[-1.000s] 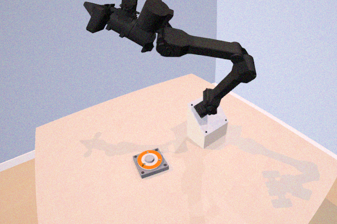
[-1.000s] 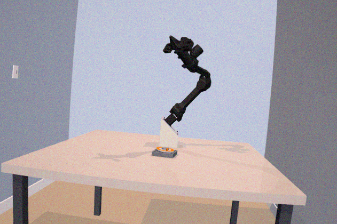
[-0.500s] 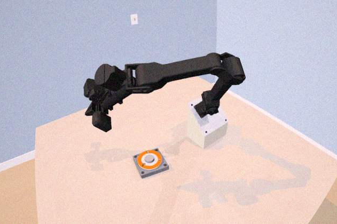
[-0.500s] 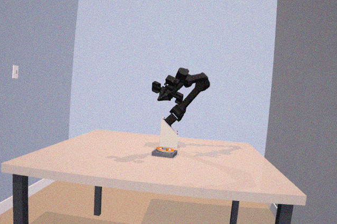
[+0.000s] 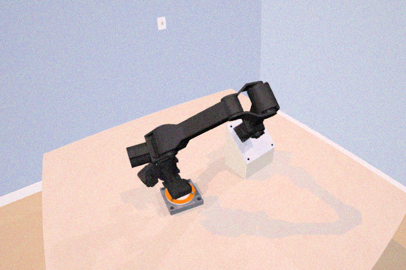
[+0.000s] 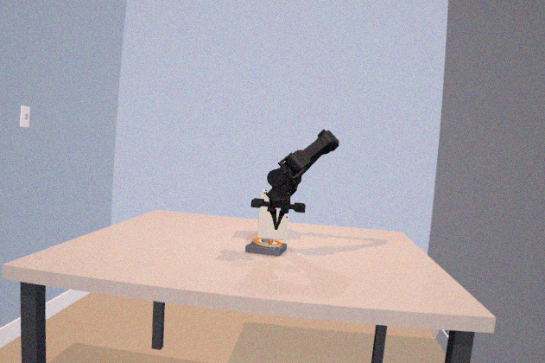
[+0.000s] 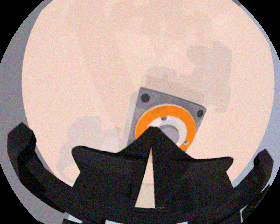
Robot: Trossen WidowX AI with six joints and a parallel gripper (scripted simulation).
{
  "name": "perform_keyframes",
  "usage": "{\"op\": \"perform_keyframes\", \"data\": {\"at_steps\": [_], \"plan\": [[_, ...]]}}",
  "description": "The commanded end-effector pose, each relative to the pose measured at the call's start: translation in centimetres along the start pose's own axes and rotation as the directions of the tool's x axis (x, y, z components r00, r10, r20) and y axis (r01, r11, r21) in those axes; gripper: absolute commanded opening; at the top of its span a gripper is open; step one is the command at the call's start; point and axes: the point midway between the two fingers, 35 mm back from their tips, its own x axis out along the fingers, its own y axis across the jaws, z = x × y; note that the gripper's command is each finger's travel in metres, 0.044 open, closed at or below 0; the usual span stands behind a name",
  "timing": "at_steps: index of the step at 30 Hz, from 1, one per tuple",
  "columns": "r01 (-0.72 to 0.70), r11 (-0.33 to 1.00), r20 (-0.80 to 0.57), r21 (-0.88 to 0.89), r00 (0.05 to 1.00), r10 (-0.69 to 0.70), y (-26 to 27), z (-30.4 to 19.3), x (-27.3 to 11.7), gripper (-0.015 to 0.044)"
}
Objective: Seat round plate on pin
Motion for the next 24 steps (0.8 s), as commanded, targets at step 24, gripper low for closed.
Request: {"op": "perform_keyframes", "data": {"at_steps": [24], "plan": [[-0.023,1.000,-0.011,-0.002,1.000,0.023,-1.0,0.7,4.9,0.0000]]}}
